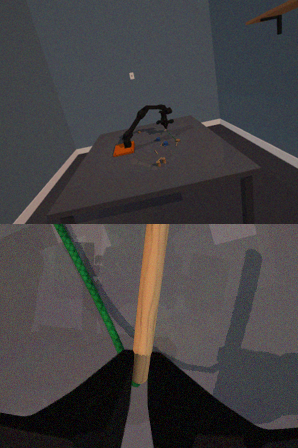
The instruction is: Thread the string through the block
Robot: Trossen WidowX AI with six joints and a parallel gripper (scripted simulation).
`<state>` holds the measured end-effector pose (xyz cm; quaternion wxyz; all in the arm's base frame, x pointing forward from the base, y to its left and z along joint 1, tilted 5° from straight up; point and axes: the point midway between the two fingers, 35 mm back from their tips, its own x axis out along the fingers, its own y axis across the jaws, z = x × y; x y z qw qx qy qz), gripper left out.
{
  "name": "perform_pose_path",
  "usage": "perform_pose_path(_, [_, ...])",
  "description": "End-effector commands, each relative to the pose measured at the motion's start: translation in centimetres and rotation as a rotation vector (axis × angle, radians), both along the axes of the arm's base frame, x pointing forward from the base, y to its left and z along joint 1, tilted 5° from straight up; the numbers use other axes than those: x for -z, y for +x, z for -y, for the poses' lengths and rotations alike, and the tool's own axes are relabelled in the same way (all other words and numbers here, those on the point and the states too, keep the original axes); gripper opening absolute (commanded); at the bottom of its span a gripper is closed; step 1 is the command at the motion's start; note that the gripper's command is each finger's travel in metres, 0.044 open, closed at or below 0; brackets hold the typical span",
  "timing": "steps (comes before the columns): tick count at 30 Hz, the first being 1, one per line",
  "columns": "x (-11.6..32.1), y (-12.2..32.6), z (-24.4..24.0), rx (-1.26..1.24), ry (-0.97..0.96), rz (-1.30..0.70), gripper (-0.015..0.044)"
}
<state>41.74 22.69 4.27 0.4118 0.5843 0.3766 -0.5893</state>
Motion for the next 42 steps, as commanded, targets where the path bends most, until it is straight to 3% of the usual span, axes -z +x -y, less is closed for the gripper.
perform_pose_path(1, [0.2,-0.3,-0.1,0.005,0.007,0.0,0.0])
perform_pose_path(42, [3.2,-4.0,0.7,0.005,0.007,-0.003,0.0])
